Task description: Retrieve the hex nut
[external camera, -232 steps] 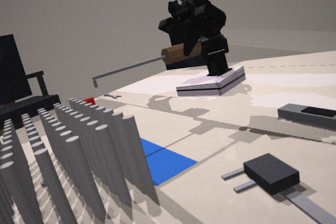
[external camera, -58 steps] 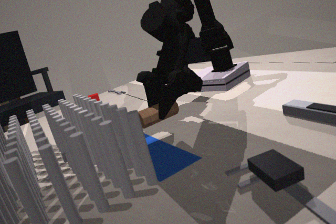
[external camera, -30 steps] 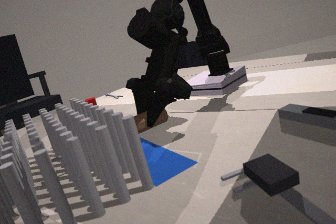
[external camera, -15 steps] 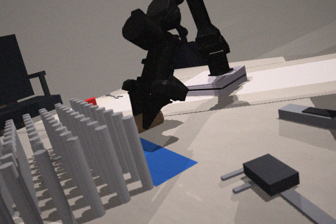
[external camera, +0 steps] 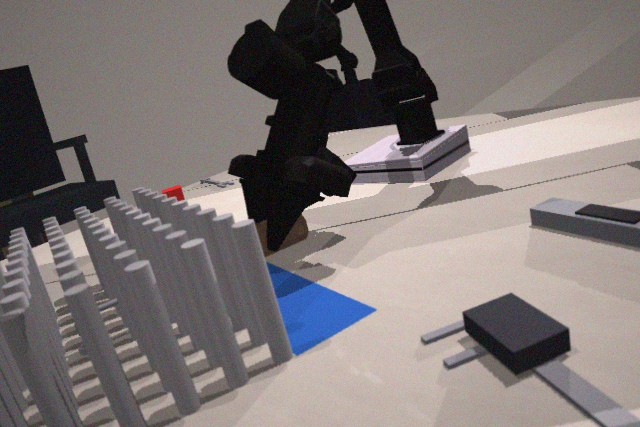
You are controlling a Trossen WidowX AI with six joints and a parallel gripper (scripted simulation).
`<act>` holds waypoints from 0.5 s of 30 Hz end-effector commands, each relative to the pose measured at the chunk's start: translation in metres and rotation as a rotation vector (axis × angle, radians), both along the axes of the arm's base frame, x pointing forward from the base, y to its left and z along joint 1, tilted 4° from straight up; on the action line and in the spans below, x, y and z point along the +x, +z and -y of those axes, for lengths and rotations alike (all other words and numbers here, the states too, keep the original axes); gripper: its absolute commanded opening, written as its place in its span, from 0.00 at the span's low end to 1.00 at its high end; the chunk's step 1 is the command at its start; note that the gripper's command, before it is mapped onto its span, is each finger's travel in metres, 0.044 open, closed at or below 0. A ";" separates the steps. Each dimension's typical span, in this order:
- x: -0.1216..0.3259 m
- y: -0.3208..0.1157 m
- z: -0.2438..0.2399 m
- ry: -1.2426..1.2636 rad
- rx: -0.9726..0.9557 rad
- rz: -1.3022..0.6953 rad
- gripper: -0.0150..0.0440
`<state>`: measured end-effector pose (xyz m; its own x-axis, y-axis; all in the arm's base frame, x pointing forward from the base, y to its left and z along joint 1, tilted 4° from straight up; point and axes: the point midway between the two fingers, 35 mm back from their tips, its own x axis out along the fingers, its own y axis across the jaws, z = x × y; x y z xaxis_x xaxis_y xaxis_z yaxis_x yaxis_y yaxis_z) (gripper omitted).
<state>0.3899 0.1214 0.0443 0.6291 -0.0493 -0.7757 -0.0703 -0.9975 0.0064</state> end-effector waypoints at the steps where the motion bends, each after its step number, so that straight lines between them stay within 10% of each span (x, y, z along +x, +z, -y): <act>1: 0.001 -0.002 -0.001 0.005 -0.001 0.003 0.25; 15: 0.002 -0.014 -0.001 0.005 -0.001 0.003 0.25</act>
<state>0.3916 0.1215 0.0320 0.6305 -0.0493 -0.7746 -0.0701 -0.9975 0.0064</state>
